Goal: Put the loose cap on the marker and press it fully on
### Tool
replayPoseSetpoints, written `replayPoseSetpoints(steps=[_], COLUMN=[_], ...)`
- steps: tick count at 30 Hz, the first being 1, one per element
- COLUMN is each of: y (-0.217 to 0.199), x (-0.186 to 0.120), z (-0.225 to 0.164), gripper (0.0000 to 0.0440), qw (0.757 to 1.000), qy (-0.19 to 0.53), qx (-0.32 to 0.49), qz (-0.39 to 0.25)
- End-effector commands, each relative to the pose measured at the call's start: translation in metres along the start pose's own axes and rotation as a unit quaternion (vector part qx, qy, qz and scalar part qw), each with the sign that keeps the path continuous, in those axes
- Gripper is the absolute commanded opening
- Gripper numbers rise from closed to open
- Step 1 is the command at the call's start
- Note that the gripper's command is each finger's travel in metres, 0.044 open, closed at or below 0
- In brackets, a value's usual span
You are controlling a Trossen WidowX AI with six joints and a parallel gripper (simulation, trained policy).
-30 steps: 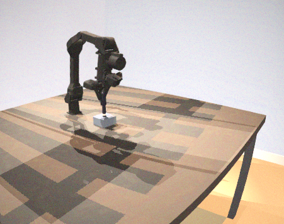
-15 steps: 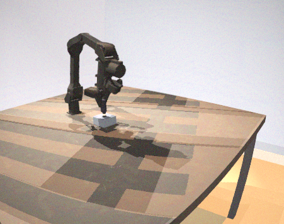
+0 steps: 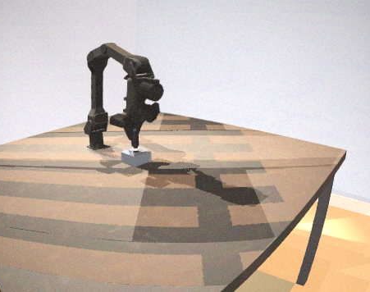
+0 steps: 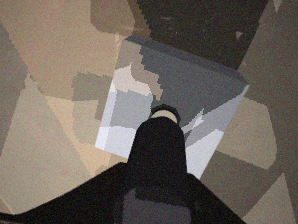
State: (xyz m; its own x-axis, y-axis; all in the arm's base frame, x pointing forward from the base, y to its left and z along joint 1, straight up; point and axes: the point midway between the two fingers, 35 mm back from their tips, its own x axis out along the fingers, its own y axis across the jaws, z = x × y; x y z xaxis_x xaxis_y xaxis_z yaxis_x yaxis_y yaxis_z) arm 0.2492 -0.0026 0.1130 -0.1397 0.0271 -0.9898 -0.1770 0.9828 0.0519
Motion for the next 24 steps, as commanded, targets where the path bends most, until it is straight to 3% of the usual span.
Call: replayPoseSetpoints(steps=[1,7,9,10,24], y=[0.0011,0.0011,0.0009,0.0015,-0.0032], x=[0.0188,0.0191,0.0199,0.0209,0.0256], z=[-0.0049,-0.0048,-0.0049,-0.007,-0.0065], gripper=[0.002,0.0026,0.0078,0.0083,0.01], qw=[1.0,1.0,1.0,0.999,0.999], qy=[0.028,0.028,0.028,0.032,0.025], qx=[-0.004,-0.005,-0.005,-0.007,-0.031], qz=[0.006,0.006,0.005,0.007,-0.004])
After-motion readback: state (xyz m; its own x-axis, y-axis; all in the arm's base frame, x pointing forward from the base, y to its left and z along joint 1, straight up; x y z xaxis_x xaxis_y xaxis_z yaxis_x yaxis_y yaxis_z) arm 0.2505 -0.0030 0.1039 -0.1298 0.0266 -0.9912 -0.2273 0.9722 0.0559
